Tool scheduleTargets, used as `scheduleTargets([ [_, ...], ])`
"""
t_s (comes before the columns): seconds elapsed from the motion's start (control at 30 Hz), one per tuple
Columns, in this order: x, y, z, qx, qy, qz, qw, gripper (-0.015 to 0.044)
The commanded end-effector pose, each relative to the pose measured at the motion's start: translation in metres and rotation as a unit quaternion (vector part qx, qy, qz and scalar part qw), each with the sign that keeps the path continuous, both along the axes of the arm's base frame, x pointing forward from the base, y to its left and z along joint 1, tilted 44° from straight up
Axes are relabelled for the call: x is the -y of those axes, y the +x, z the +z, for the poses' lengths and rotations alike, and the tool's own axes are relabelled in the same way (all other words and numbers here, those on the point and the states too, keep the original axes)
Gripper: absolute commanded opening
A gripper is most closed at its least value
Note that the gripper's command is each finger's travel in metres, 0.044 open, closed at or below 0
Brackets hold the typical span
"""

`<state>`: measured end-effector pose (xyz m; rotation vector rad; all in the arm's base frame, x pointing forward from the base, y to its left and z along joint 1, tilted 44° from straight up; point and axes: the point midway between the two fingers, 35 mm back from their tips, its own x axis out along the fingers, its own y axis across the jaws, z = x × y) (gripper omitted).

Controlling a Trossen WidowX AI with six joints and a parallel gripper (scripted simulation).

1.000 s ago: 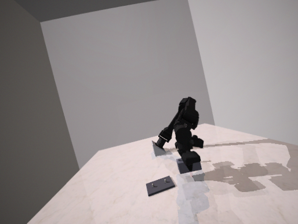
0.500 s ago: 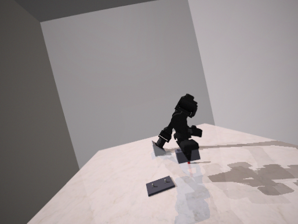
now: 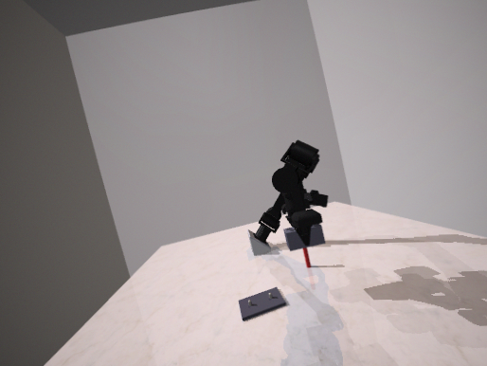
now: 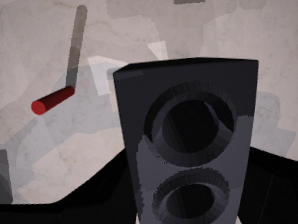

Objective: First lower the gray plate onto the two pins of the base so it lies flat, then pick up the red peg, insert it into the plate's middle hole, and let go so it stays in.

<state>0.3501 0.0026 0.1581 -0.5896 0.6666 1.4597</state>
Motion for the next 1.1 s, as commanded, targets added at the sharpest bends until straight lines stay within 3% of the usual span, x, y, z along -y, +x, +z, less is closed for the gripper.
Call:
scheduleTargets([
  [0.0, 0.003, 0.0, 0.001, 0.001, -0.002, 0.004, 1.0, 0.0],
  [1.07, 0.039, 0.013, -0.096, 0.036, -0.002, 0.052, 0.998, 0.0],
])
